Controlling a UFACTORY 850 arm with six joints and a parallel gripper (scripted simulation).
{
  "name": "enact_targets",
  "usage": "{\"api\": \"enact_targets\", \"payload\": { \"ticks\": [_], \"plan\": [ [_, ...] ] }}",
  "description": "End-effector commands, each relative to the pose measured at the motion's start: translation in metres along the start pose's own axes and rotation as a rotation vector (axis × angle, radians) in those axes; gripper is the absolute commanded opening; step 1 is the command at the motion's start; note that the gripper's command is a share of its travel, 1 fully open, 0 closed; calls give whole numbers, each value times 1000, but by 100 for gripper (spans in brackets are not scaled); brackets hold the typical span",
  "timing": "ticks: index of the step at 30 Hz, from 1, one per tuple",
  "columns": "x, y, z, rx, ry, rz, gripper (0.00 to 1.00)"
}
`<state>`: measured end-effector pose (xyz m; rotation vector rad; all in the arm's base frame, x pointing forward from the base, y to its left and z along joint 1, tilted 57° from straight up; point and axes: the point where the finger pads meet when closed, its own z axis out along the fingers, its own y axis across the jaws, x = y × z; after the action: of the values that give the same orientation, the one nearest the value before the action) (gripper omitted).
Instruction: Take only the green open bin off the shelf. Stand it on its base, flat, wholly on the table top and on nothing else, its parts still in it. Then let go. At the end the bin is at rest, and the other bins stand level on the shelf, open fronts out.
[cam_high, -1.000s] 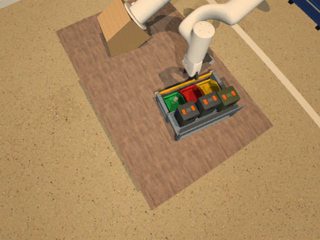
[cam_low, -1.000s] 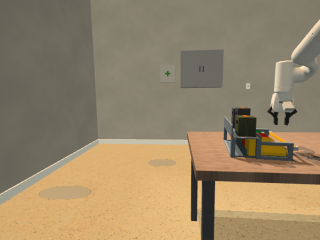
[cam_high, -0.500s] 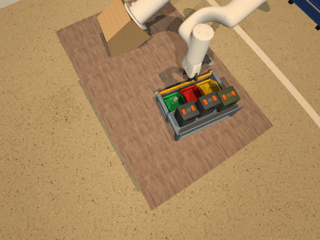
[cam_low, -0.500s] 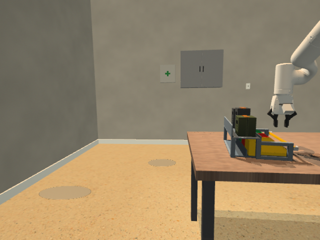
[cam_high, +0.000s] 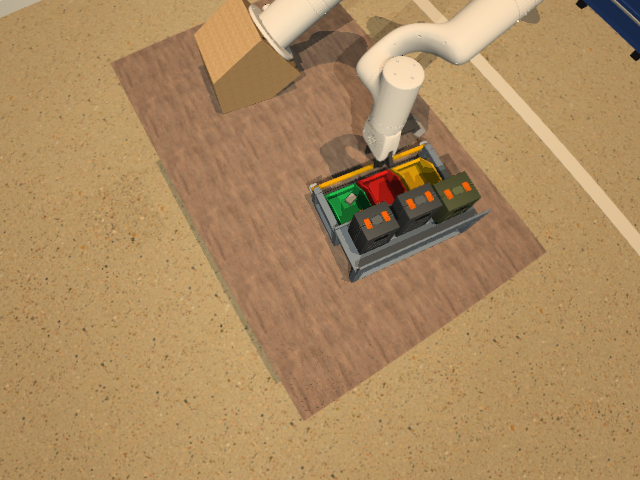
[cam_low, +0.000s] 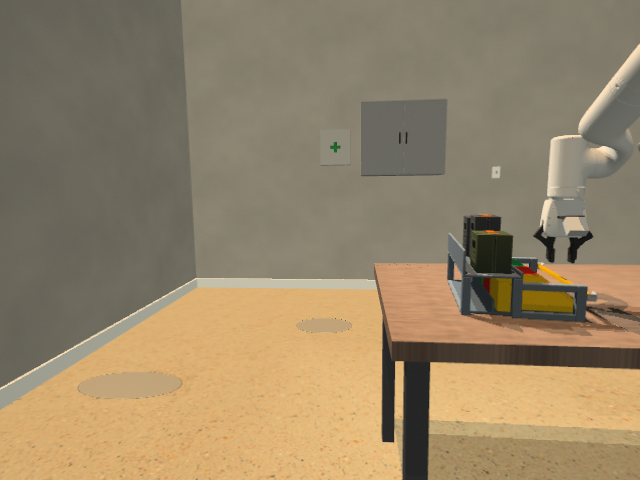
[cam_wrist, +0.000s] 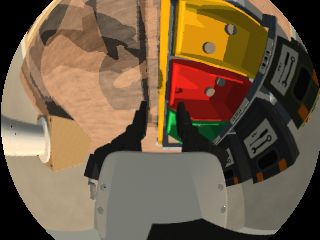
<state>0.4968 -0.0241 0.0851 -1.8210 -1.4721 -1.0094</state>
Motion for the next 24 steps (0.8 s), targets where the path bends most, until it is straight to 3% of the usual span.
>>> {"api": "enact_targets", "payload": {
  "ticks": [1,2,24],
  "plan": [
    [0,0,31,0,0,0,47],
    [0,0,40,0,0,1,47],
    [0,0,36,0,0,1,47]
  ]
}}
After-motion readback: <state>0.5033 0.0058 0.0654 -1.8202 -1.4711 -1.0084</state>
